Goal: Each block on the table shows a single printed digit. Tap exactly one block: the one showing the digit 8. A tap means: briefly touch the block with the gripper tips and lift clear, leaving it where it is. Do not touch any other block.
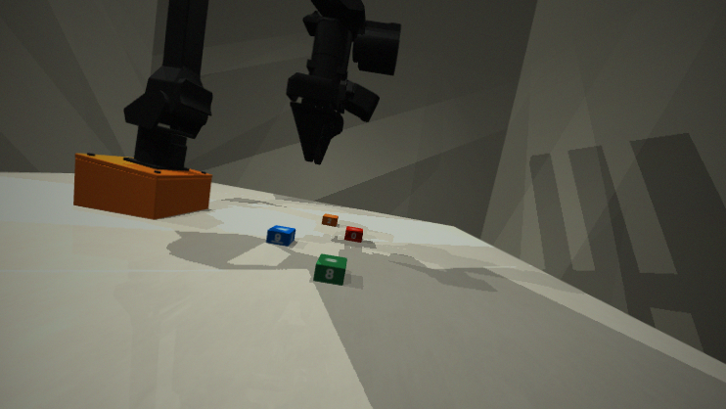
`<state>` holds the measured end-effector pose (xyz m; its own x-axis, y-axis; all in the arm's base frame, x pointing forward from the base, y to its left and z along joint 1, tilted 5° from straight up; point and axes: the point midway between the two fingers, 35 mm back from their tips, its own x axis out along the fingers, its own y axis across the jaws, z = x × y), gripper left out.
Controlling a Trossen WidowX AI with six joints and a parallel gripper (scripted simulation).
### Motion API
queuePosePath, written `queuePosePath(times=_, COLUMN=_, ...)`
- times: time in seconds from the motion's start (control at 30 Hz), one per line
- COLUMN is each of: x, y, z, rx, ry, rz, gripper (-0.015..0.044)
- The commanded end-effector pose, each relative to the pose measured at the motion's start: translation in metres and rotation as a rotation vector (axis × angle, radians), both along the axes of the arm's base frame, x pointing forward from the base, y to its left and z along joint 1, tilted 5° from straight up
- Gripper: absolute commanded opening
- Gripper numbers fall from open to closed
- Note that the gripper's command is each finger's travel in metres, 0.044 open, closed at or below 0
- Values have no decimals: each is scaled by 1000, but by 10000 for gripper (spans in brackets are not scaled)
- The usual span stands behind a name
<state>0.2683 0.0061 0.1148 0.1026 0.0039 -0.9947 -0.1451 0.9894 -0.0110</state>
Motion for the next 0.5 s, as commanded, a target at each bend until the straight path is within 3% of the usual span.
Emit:
queuePosePath(times=0.0, x=11, y=44, z=1, rx=3, ry=8, rz=35, gripper=400)
queuePosePath(times=0.3, x=17, y=136, z=3, rx=9, ry=0, rz=-25, gripper=400)
queuePosePath(times=0.47, x=16, y=145, z=3, rx=10, ry=-2, rz=-32, gripper=400)
